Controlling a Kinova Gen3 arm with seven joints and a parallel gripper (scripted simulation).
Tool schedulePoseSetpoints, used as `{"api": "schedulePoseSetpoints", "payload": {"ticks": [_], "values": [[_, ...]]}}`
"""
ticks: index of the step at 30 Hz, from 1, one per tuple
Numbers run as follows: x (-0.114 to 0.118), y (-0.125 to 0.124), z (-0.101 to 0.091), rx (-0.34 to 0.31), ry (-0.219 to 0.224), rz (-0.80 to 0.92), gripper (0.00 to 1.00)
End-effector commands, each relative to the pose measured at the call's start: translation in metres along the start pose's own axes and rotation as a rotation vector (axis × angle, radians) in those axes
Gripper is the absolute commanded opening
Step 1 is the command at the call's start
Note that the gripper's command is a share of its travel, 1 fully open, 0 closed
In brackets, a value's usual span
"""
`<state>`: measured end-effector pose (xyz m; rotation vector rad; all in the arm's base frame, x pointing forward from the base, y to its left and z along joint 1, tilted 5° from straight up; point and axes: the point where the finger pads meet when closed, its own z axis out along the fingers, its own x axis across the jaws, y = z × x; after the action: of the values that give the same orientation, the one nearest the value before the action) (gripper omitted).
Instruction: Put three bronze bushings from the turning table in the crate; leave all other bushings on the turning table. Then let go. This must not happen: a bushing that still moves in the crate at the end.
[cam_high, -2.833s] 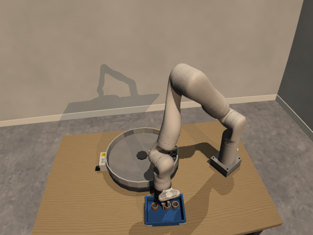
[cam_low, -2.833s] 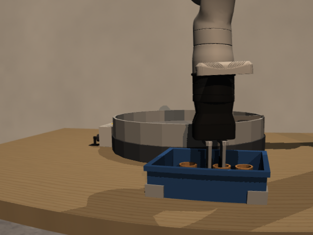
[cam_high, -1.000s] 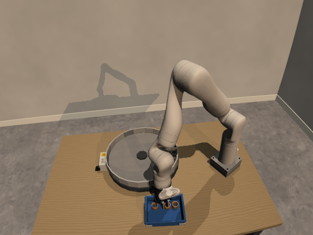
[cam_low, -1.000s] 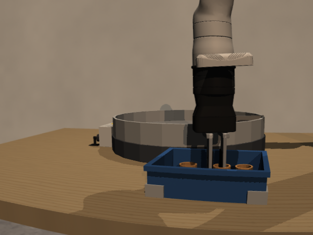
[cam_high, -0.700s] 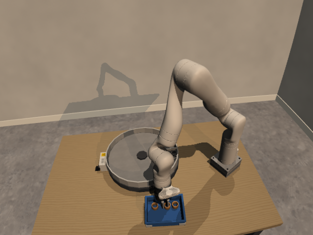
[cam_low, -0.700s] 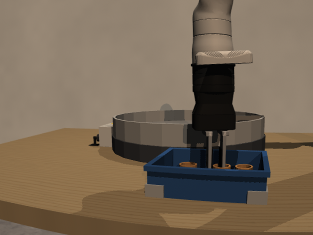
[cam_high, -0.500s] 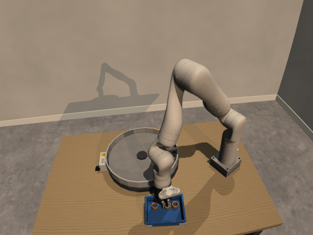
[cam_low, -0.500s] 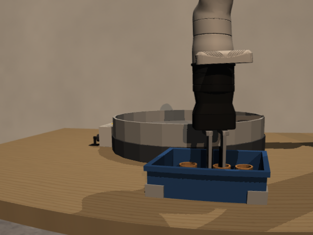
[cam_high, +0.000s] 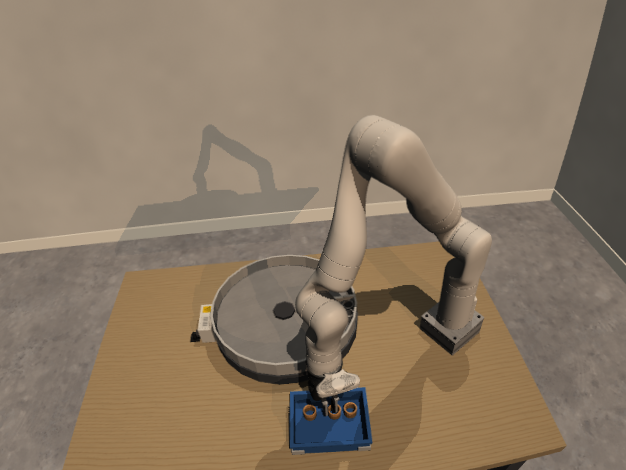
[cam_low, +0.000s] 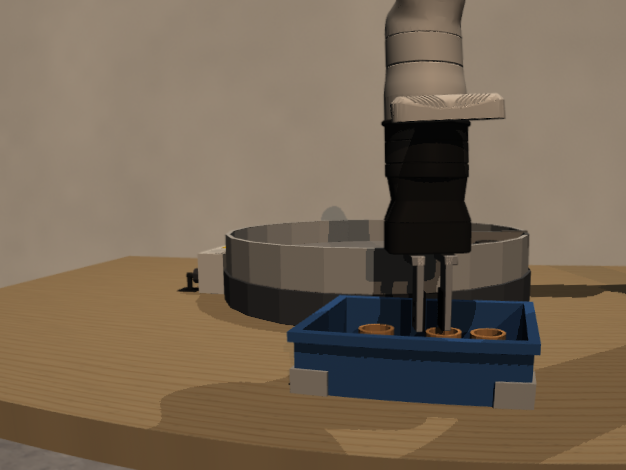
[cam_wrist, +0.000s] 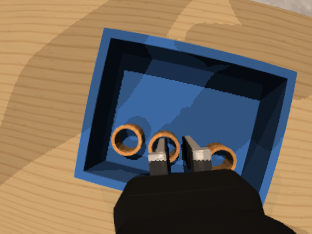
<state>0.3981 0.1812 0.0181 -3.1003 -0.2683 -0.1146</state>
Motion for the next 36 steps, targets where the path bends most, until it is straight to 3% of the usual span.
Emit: {"api": "schedulePoseSetpoints", "payload": {"ticks": [1, 17, 22, 34, 36], "values": [[0.001, 0.0, -0.002, 0.0, 0.002, 0.0, 0.42], [0.001, 0.0, -0.006, 0.0, 0.002, 0.0, 0.42], [0.001, 0.0, -0.06, 0.0, 0.002, 0.0, 0.42], [0.001, 0.0, -0.06, 0.0, 0.002, 0.0, 0.42], [0.0, 0.0, -0.081, 0.0, 0.001, 0.0, 0.42]]}}
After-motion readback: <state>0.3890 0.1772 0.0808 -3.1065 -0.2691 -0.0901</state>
